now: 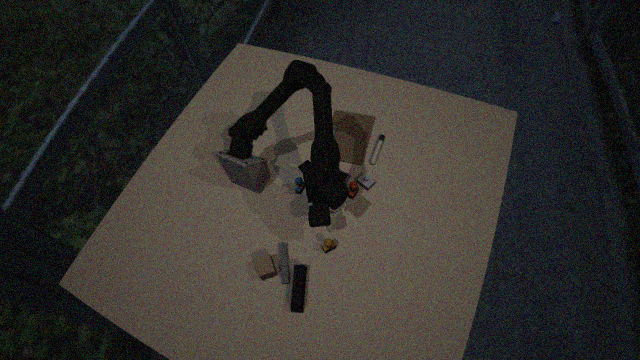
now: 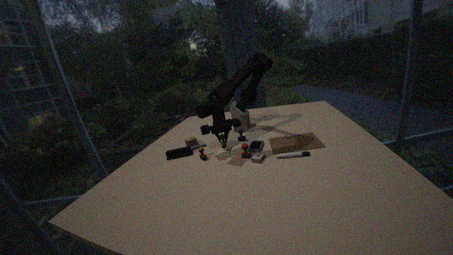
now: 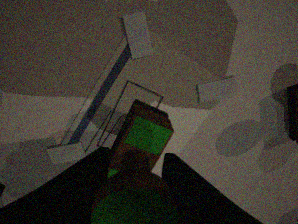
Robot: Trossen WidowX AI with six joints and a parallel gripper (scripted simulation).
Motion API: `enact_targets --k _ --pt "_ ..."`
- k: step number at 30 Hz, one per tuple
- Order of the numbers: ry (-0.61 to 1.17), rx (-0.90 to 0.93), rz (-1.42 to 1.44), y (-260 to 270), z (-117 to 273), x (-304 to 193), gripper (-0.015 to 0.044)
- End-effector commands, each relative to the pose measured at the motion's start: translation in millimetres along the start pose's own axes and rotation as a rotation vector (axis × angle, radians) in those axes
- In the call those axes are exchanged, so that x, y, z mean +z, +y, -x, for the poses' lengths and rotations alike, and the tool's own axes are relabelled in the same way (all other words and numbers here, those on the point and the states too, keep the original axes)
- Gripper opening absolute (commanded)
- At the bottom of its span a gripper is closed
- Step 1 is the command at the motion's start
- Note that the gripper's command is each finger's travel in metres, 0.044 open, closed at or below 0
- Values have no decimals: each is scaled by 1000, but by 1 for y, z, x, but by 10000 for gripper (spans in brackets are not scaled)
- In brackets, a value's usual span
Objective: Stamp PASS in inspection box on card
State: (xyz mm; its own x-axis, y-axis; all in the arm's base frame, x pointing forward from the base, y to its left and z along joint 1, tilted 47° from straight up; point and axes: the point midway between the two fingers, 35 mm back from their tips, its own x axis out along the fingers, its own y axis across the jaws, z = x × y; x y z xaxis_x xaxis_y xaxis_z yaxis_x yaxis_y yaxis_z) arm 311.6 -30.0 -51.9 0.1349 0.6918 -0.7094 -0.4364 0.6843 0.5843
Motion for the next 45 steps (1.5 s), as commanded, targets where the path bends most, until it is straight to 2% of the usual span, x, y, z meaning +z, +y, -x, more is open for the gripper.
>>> enact_targets --k 1,45 --pt "-3 6 -9 1 -4 -1 0" --pt "-8 9 -9 4 -24 -2 0"
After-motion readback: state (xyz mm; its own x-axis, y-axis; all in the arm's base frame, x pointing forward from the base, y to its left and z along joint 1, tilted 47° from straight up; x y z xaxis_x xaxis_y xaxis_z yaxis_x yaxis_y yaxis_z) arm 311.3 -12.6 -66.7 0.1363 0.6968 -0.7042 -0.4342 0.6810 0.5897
